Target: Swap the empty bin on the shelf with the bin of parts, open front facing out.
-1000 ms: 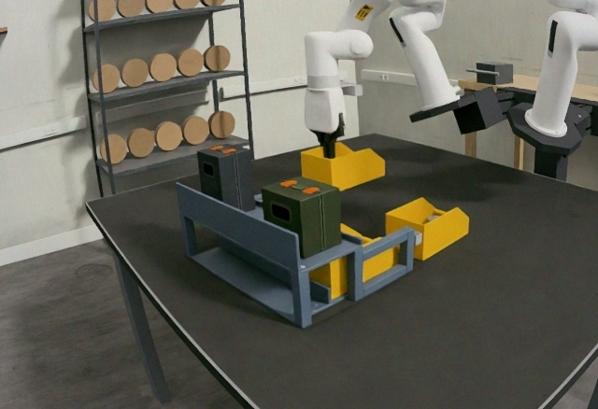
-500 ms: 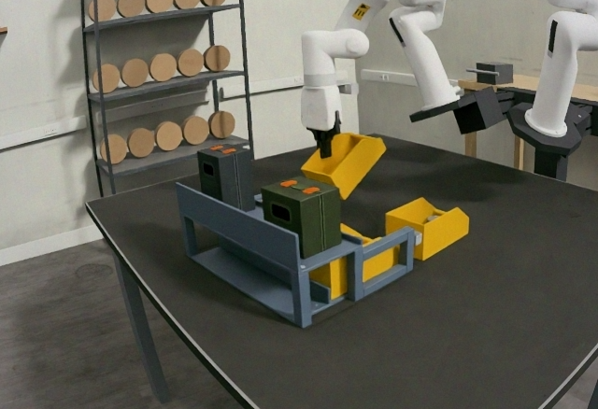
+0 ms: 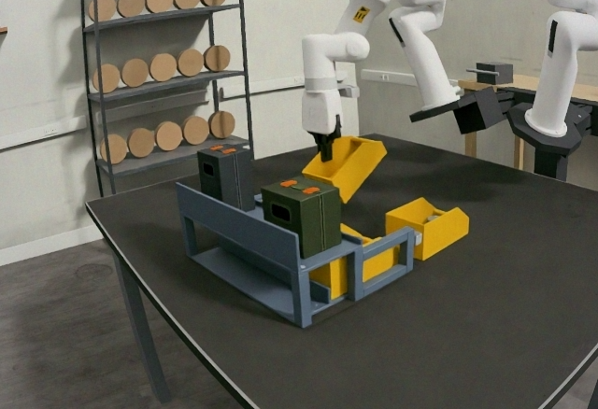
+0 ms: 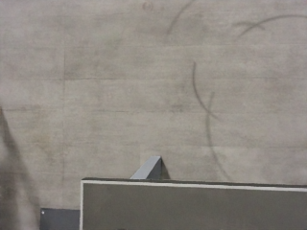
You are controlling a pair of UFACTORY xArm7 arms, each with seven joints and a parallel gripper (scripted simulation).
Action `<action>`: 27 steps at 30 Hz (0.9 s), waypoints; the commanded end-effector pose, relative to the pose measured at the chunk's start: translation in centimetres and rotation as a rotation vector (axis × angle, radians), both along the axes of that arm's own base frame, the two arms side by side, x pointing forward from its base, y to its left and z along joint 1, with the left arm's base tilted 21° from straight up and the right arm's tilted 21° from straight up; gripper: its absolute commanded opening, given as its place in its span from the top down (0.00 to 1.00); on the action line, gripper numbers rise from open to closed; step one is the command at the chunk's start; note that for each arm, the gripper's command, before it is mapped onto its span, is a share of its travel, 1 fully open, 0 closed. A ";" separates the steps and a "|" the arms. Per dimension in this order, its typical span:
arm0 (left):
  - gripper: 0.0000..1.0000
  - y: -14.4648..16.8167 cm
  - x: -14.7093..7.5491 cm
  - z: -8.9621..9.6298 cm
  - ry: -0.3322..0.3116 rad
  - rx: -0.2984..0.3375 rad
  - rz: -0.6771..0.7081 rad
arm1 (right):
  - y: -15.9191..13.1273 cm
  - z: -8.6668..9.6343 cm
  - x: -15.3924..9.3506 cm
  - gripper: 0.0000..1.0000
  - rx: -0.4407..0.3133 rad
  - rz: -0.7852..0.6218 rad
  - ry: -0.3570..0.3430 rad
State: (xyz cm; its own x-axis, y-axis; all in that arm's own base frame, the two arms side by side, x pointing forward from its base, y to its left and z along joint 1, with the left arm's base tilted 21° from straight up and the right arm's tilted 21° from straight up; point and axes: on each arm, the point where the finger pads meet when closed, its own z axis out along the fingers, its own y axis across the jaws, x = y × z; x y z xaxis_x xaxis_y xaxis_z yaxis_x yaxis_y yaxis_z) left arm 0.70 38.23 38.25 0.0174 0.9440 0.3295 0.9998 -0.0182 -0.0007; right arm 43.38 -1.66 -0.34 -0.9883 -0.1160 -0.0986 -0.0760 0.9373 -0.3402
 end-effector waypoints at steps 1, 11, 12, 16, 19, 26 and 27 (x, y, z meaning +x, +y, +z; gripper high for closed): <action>0.00 0.0 0.0 0.2 -0.001 0.004 0.000 | -0.3 -0.9 0.3 1.00 0.001 0.001 -0.003; 0.00 0.0 0.0 0.2 -0.001 0.004 0.000 | -1.1 -3.1 0.6 1.00 0.001 0.001 -0.003; 0.00 0.0 0.0 0.2 -0.001 0.004 0.000 | -1.2 -3.4 0.6 1.00 0.001 0.001 -0.003; 0.00 0.0 0.0 0.2 -0.001 0.004 0.000 | -1.6 -4.5 0.8 1.00 0.001 0.001 -0.003; 0.00 0.0 0.0 0.2 -0.001 0.004 0.000 | -1.8 -5.2 0.9 1.00 0.001 0.001 -0.003; 0.00 0.0 0.0 0.2 -0.001 0.004 0.000 | -2.1 -6.0 1.0 1.00 0.001 0.001 -0.003; 0.00 0.0 0.0 0.2 -0.001 0.004 0.000 | -2.2 -6.1 1.0 1.00 0.001 0.001 -0.003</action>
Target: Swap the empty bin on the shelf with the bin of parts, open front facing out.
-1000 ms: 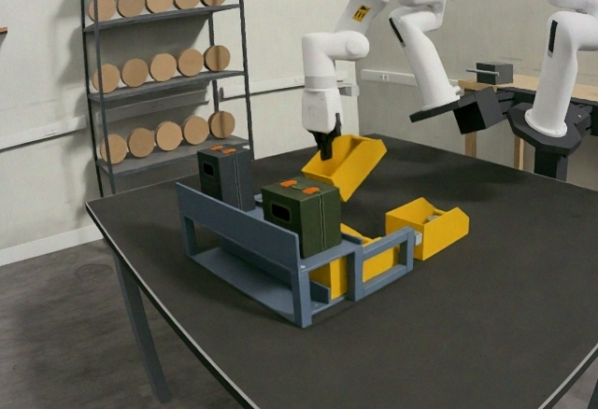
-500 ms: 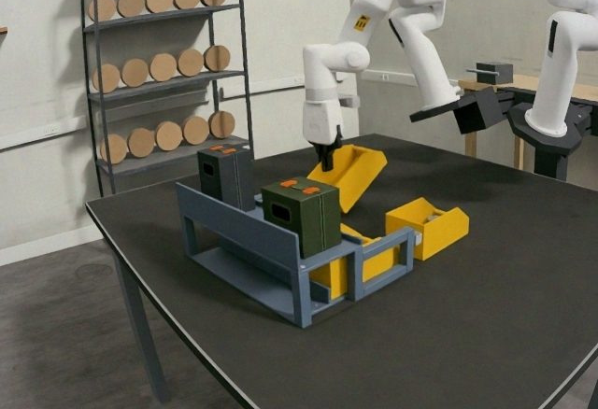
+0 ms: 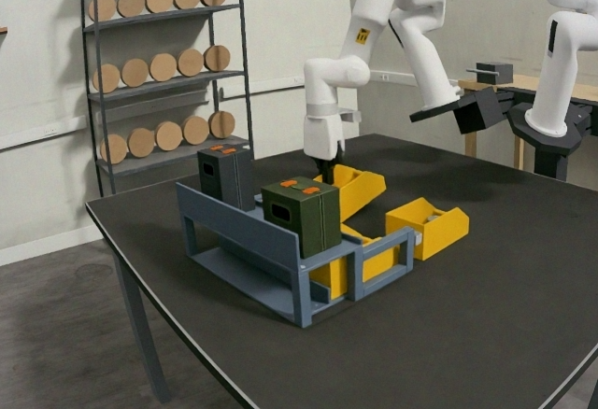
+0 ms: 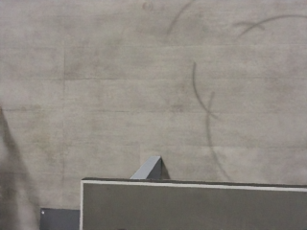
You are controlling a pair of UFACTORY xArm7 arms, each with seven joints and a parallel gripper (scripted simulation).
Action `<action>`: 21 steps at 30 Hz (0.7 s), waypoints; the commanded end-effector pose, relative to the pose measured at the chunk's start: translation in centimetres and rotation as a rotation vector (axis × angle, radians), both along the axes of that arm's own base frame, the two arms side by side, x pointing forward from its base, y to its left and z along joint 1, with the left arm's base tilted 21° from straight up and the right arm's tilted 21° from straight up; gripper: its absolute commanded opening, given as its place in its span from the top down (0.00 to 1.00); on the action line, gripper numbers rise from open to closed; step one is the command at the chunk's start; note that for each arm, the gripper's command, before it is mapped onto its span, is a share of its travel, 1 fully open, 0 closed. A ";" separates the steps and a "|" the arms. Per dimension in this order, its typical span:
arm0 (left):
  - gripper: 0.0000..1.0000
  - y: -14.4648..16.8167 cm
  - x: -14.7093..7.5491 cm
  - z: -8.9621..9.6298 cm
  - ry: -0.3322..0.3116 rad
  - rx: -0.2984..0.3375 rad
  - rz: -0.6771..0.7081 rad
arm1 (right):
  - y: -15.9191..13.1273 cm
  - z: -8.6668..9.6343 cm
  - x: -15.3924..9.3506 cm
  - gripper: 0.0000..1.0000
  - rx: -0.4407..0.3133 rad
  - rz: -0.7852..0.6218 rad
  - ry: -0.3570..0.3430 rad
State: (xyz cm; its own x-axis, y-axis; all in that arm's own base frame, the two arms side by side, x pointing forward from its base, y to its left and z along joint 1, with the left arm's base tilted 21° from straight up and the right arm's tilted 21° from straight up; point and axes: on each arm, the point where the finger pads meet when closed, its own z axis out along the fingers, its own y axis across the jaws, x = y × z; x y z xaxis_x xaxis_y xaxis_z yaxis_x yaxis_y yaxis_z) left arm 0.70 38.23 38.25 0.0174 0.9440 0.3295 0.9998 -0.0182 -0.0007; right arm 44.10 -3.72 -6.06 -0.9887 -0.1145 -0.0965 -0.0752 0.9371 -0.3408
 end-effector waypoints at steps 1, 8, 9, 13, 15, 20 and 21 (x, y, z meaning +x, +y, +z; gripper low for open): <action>0.00 0.0 0.0 0.2 -0.001 0.004 0.000 | -0.1 -0.5 0.3 1.00 0.002 0.003 -0.006; 0.00 0.0 0.0 0.2 -0.001 0.004 0.000 | -0.2 -0.7 0.4 1.00 0.002 0.003 -0.005; 0.00 0.0 0.0 0.2 -0.001 0.004 0.000 | -0.2 -0.7 0.4 1.00 0.002 0.003 -0.005; 0.00 0.0 0.0 0.2 -0.001 0.004 0.000 | -0.2 -0.7 0.4 1.00 0.002 0.003 -0.005; 0.00 0.0 0.0 0.2 -0.001 0.004 0.000 | -0.2 -0.7 0.4 1.00 0.002 0.003 -0.005; 0.00 0.0 0.0 0.2 -0.001 0.004 0.000 | -0.2 -0.7 0.4 1.00 0.002 0.003 -0.005; 0.00 0.0 0.0 0.2 -0.001 0.004 0.000 | -0.2 -0.7 0.4 1.00 0.002 0.003 -0.005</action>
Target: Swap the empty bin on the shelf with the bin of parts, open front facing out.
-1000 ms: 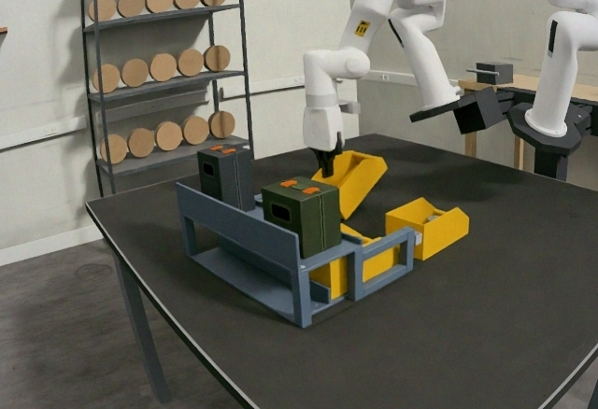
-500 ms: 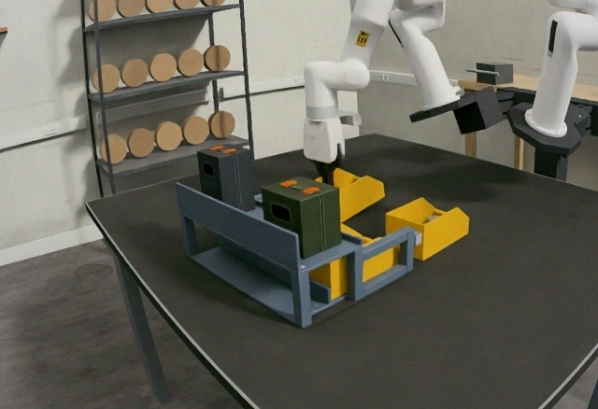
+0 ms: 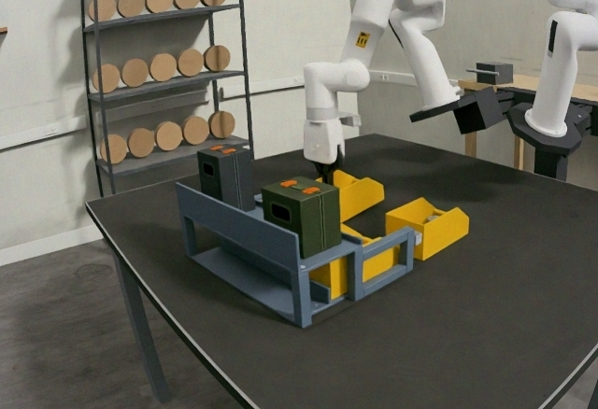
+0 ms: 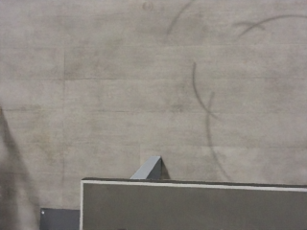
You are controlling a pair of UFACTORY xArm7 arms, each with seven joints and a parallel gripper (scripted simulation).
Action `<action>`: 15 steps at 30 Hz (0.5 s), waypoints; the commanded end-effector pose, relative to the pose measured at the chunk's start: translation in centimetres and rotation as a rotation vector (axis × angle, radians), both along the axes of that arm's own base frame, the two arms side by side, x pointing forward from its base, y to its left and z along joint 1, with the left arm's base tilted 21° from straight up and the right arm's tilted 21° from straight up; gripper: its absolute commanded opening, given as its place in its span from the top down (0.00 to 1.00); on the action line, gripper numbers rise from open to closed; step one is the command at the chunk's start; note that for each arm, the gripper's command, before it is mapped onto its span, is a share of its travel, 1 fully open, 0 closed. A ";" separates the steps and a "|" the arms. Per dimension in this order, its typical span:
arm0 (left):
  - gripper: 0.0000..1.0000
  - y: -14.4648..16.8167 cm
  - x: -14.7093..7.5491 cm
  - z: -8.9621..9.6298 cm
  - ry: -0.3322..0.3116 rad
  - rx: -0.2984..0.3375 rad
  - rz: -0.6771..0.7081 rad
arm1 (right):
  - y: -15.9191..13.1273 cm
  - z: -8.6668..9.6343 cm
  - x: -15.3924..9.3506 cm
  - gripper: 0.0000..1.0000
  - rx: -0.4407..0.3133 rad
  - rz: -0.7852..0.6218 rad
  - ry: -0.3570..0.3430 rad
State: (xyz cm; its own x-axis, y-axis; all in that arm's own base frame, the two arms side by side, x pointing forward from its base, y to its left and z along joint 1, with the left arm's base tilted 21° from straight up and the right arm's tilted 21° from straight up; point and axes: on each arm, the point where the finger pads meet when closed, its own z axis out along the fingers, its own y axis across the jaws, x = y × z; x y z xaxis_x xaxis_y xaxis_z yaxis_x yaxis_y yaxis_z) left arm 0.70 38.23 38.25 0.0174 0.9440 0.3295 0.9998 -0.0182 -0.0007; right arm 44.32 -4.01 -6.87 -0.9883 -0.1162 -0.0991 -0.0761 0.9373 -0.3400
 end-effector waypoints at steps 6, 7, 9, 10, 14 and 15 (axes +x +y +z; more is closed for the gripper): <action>0.00 0.0 0.0 0.2 -0.001 0.004 0.000 | 0.0 -0.2 0.2 1.00 0.001 0.001 -0.003; 0.00 0.0 0.0 0.2 -0.001 0.004 0.000 | 0.0 -0.2 0.2 1.00 0.001 0.001 -0.003; 0.00 0.0 0.0 0.2 -0.001 0.004 0.000 | -0.1 -0.4 0.2 1.00 0.001 0.001 -0.003; 0.00 0.0 0.0 0.2 -0.001 0.004 0.000 | -0.1 -0.4 0.2 1.00 0.001 0.001 -0.003; 0.00 0.0 0.0 0.2 -0.001 0.004 0.000 | -0.1 -0.5 0.2 1.00 0.001 0.001 -0.003; 0.00 0.0 0.0 0.2 -0.001 0.004 0.000 | -0.1 -0.6 0.2 1.00 0.001 0.001 -0.003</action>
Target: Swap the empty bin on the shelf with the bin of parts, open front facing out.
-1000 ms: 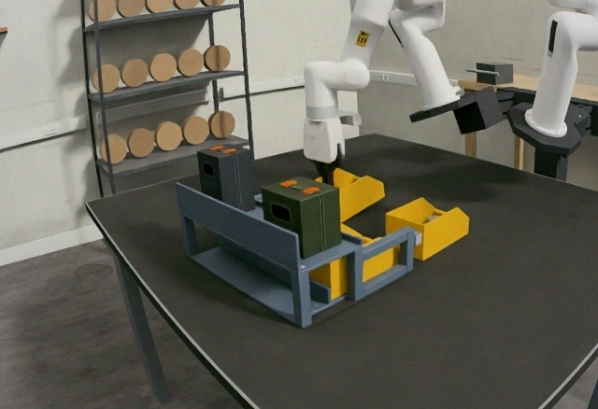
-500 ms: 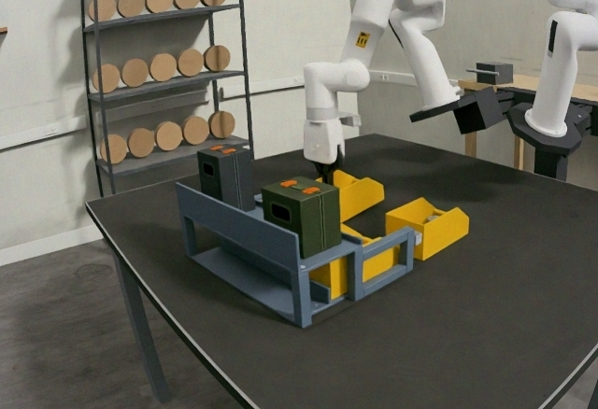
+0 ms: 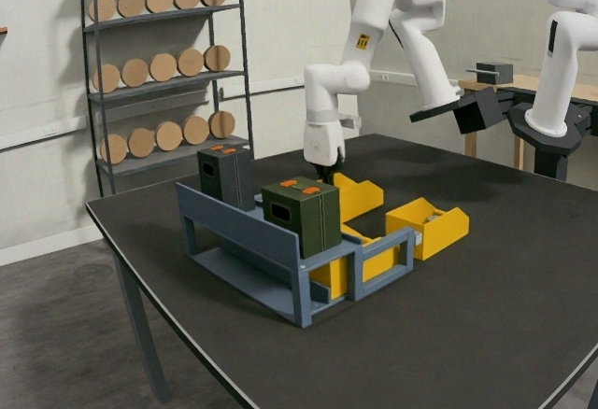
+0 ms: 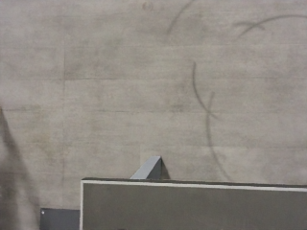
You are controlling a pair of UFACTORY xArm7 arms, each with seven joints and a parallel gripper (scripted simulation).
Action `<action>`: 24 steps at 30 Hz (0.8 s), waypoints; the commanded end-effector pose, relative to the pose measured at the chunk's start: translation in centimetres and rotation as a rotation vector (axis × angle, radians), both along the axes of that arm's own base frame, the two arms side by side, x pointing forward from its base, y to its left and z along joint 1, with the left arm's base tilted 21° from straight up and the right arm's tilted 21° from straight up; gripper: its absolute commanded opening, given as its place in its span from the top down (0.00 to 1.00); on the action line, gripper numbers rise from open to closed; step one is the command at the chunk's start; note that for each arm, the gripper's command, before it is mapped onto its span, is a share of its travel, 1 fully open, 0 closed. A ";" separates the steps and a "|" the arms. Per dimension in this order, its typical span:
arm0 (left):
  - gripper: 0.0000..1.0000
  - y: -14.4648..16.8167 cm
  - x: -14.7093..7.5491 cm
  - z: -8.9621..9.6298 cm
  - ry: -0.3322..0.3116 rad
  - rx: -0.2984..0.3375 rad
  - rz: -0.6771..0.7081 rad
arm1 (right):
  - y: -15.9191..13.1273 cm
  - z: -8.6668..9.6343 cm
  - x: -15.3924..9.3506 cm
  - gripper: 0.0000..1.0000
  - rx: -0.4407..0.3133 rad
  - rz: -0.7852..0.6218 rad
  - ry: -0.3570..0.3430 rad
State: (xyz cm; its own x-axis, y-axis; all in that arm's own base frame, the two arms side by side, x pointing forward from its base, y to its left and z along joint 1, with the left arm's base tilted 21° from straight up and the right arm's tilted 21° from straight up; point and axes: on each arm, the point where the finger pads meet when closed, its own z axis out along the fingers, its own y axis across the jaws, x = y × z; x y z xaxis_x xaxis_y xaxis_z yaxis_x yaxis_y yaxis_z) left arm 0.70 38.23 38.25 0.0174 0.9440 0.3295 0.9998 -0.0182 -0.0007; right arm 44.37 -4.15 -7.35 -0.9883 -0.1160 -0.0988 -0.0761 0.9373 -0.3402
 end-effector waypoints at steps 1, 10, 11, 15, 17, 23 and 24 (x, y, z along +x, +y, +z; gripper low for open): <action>0.00 0.0 0.0 0.2 -0.001 0.004 0.000 | 0.0 -0.1 0.2 1.00 0.001 0.001 -0.003; 0.00 0.0 0.0 0.2 -0.001 0.004 0.000 | 0.0 -0.1 0.2 1.00 0.001 0.001 -0.003; 0.00 0.0 0.0 0.2 -0.001 0.004 0.000 | 0.0 -0.1 0.2 1.00 0.001 0.001 -0.003; 0.00 0.0 0.0 0.2 -0.001 0.004 0.000 | 0.0 -0.1 0.2 1.00 0.001 0.001 -0.003; 0.00 0.0 0.0 0.2 -0.001 0.004 0.000 | 0.0 -0.1 0.2 0.73 0.001 0.001 -0.003; 0.00 0.0 0.0 0.2 -0.001 0.004 0.000 | 0.0 -0.1 0.2 0.73 0.001 0.001 -0.003; 0.00 0.0 0.0 0.2 -0.001 0.004 0.000 | 0.0 -0.1 0.2 0.73 0.001 0.001 -0.003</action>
State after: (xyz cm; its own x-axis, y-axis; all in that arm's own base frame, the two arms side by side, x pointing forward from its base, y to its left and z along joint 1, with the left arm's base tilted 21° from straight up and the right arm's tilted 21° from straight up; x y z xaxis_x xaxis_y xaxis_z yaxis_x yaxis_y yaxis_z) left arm 0.70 38.23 38.25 0.0174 0.9440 0.3295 0.9998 -0.0182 -0.0007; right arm 44.39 -4.21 -7.59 -0.9883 -0.1161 -0.0985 -0.0762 0.9373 -0.3400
